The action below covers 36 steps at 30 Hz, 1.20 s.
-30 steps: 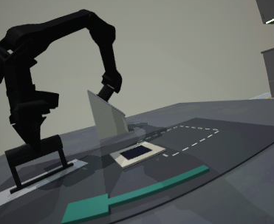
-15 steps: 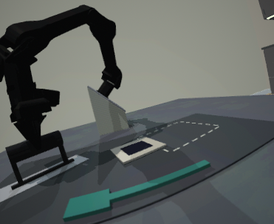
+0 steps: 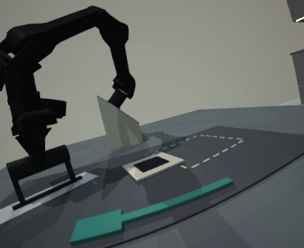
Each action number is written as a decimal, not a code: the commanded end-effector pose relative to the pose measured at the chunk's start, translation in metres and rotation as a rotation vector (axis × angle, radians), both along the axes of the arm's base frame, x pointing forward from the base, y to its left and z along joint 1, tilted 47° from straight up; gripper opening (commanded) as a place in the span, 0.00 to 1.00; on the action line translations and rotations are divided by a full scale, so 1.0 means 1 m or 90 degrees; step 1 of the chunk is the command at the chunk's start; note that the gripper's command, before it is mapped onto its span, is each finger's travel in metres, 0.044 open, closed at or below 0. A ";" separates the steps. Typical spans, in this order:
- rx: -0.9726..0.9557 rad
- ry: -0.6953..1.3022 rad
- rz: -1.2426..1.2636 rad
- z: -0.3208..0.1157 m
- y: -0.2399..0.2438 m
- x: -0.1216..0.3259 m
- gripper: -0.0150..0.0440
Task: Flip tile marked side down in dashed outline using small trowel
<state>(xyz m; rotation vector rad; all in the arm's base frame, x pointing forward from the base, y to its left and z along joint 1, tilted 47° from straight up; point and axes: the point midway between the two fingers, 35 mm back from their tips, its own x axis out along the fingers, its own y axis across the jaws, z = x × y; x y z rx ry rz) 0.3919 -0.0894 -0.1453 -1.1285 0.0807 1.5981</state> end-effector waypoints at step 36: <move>0.049 0.449 -0.426 0.000 0.000 0.000 0.47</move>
